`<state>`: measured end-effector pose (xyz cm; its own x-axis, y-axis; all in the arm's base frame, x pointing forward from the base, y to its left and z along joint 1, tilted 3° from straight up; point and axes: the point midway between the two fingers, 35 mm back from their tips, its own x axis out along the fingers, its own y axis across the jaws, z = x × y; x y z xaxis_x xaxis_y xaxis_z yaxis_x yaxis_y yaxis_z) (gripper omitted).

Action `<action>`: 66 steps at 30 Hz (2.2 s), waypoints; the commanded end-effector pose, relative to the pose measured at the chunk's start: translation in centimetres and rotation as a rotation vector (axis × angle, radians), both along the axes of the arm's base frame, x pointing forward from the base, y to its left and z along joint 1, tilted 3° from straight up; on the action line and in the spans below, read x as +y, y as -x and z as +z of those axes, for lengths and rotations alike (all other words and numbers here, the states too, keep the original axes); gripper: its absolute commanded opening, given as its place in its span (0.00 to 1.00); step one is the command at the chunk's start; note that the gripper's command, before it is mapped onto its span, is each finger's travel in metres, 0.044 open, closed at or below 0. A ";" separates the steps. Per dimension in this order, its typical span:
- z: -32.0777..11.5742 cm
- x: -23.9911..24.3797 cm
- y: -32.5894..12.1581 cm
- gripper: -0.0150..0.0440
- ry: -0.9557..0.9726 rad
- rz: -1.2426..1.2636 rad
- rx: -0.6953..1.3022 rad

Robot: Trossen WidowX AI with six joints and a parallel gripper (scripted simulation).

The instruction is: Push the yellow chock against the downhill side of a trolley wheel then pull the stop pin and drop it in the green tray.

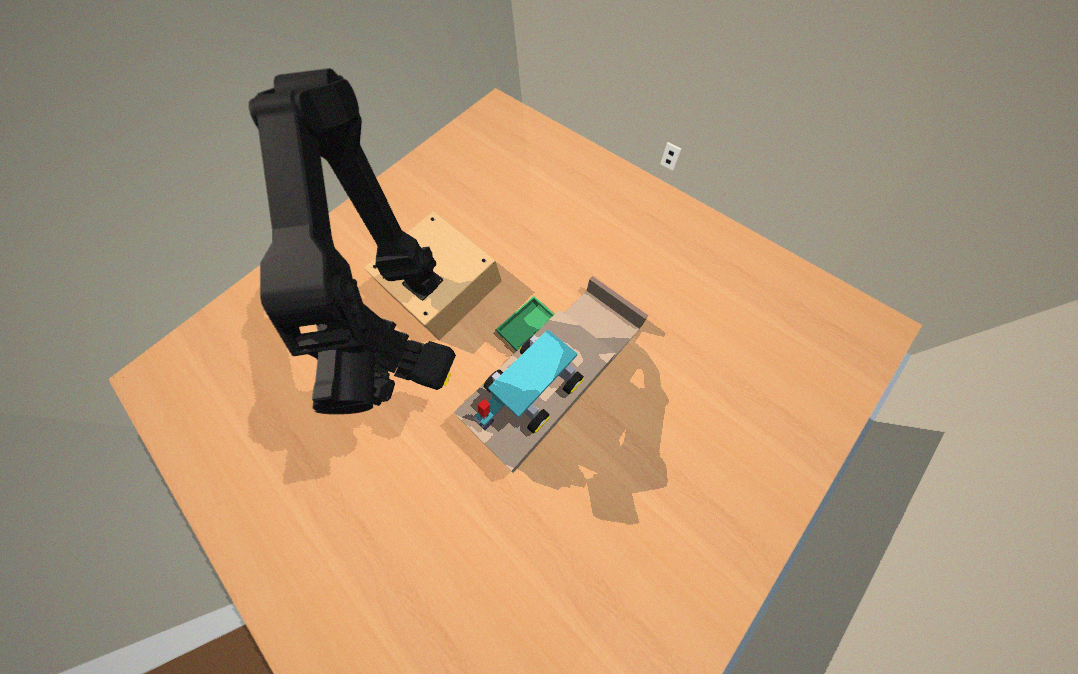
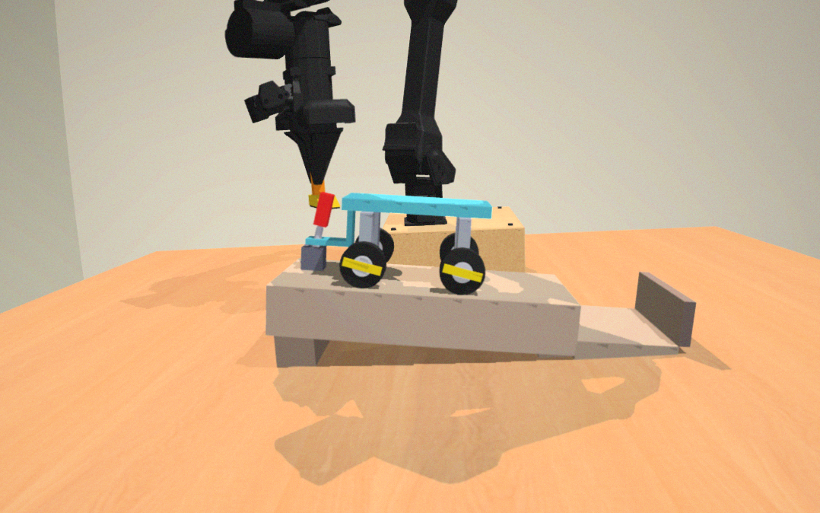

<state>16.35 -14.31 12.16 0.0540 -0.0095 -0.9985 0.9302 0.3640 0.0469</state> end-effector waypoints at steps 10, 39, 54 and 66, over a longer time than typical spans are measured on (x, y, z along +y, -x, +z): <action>0.7 -0.1 -0.3 0.25 0.012 0.181 -0.004; 0.7 -0.1 -0.2 0.25 0.071 1.169 0.003; 0.7 -0.1 -0.2 0.25 0.097 1.630 0.009; 0.7 -0.1 -0.2 0.25 0.119 2.036 0.013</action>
<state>16.50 -14.41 12.69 0.0585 -0.0094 -0.9982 -0.6622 0.7479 -0.0459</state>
